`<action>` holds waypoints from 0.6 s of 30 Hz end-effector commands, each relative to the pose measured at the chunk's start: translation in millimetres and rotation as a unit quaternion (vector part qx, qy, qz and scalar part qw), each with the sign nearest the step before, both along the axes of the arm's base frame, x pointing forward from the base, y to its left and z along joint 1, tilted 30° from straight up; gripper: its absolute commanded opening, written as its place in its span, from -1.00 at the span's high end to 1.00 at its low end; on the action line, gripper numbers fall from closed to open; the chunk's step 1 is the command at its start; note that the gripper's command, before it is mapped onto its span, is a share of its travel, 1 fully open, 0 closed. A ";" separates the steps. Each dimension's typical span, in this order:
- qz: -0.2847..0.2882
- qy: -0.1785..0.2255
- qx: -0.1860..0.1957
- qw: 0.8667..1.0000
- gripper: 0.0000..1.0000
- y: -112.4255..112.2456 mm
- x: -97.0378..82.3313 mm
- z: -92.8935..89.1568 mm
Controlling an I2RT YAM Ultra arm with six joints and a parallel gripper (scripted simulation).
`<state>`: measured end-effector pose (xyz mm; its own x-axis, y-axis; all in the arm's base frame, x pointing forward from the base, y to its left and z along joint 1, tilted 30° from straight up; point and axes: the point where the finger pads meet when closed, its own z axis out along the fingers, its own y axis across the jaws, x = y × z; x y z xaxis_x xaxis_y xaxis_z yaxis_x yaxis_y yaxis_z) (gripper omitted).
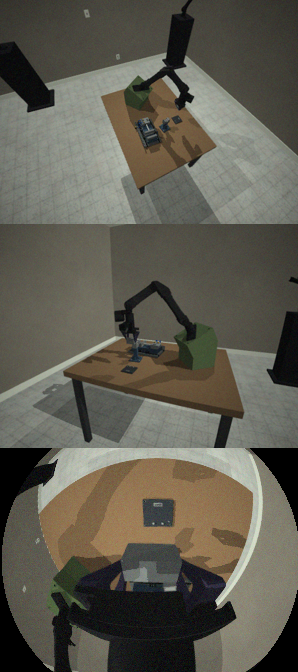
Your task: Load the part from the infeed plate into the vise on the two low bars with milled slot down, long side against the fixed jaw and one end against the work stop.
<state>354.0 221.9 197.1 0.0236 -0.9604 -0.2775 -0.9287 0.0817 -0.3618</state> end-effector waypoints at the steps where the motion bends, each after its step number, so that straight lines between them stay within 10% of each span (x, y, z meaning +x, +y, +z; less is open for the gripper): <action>1: -0.008 -0.031 0.030 0.999 1.00 -1.3 1.2 37.3; 18: -0.054 -0.015 0.049 0.997 1.00 -7.1 4.3 36.0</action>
<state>357.1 216.8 197.1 -0.0578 -0.9495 -0.3085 -0.9270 0.1658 -0.3365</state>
